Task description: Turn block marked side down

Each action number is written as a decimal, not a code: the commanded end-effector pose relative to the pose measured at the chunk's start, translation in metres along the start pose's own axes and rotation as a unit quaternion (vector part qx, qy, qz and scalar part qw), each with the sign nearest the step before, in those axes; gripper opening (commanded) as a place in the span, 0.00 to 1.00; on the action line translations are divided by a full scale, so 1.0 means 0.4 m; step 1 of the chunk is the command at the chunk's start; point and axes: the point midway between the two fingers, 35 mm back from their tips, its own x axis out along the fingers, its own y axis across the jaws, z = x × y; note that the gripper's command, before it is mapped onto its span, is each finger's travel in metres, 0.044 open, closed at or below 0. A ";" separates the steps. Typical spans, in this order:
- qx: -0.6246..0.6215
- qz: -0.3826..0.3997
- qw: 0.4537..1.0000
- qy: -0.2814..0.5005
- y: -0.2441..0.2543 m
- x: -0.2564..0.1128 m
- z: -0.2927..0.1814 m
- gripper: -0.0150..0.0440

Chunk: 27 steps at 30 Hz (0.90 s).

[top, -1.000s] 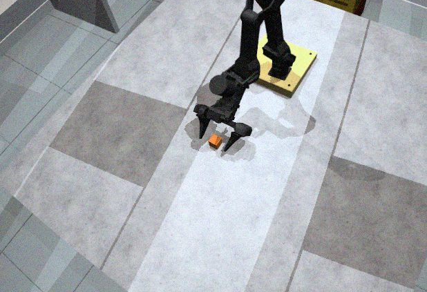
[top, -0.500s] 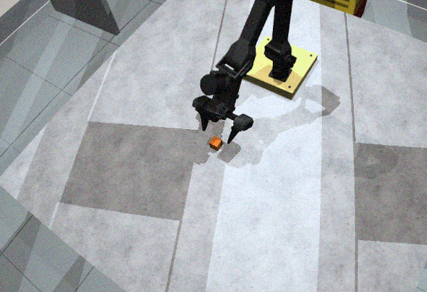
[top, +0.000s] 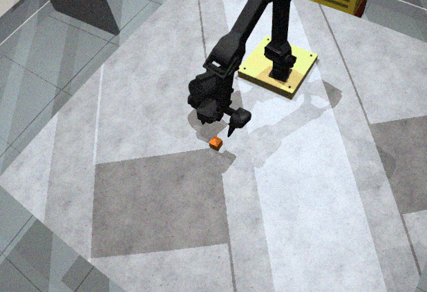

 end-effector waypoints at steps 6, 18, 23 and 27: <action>0.001 -0.004 0.989 0.149 -0.001 -0.015 0.061 1.00; -0.001 -0.006 0.981 0.192 -0.005 0.061 0.040 1.00; -0.001 -0.006 0.981 0.192 -0.004 0.072 0.036 1.00; -0.001 -0.006 0.981 0.192 -0.003 0.096 0.027 1.00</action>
